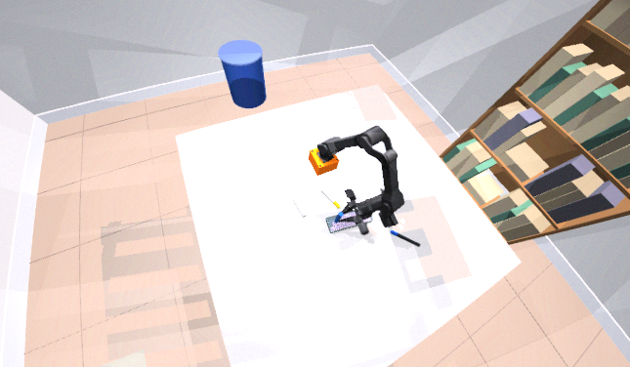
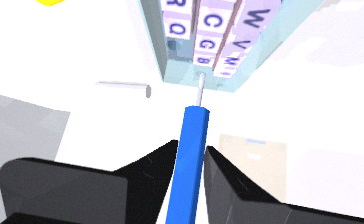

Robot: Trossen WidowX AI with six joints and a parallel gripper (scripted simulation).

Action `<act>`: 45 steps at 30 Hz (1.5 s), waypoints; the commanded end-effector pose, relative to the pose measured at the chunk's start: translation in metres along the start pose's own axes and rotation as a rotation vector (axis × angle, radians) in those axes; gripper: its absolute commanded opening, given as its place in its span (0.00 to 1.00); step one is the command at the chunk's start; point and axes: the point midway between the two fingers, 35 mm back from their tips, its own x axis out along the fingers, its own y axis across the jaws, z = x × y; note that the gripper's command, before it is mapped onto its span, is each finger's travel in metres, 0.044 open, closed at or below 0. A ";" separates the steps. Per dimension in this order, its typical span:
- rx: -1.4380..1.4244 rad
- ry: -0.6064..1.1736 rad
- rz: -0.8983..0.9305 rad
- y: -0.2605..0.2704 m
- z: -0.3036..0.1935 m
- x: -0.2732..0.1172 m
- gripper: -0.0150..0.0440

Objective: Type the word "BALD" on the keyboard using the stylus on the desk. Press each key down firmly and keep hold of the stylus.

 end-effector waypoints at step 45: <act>-0.006 0.002 -0.001 0.001 0.012 0.007 0.39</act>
